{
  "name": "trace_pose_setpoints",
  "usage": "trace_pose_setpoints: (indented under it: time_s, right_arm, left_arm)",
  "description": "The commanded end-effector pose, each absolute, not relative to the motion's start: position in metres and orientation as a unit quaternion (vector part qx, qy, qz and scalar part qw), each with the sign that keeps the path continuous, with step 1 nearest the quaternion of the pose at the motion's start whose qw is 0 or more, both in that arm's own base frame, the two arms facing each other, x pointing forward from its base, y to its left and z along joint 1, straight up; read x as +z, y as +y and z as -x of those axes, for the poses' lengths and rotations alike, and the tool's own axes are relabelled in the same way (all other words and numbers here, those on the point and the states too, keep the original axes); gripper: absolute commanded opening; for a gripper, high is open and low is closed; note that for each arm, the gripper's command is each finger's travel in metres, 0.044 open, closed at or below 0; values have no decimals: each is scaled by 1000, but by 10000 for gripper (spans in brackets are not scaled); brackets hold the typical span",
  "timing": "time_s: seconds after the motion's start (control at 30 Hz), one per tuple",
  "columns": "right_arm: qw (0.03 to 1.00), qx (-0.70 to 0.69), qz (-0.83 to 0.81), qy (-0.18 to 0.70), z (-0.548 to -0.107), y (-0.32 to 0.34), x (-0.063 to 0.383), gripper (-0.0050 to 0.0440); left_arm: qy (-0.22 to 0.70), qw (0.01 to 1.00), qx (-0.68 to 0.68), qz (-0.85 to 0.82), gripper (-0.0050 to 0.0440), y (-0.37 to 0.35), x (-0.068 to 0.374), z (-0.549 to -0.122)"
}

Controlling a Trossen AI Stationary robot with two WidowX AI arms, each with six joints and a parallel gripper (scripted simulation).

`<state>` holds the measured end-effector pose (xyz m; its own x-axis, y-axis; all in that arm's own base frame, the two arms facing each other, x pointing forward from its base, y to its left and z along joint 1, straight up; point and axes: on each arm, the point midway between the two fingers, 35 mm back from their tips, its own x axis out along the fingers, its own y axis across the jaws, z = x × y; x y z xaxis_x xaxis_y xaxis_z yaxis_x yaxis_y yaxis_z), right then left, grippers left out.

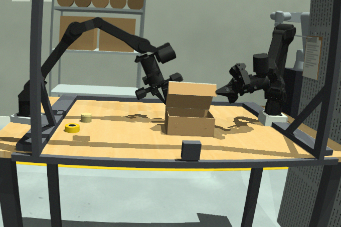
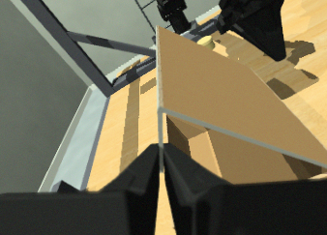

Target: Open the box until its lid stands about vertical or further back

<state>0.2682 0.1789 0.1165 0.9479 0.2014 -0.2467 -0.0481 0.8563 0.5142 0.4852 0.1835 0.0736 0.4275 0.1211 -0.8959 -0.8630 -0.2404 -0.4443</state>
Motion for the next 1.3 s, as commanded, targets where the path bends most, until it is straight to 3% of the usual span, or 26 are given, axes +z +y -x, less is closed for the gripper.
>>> trace_pose_setpoints:
  time_s: [0.0,1.27]
  right_arm:
    - [948,67,-275,148,-269,179,115,9]
    - [896,78,-415,135,-271,184,118,9]
  left_arm:
    - [281,549,448,647,-50,184,81,-486]
    - [281,549,448,647,-50,184,81,-486]
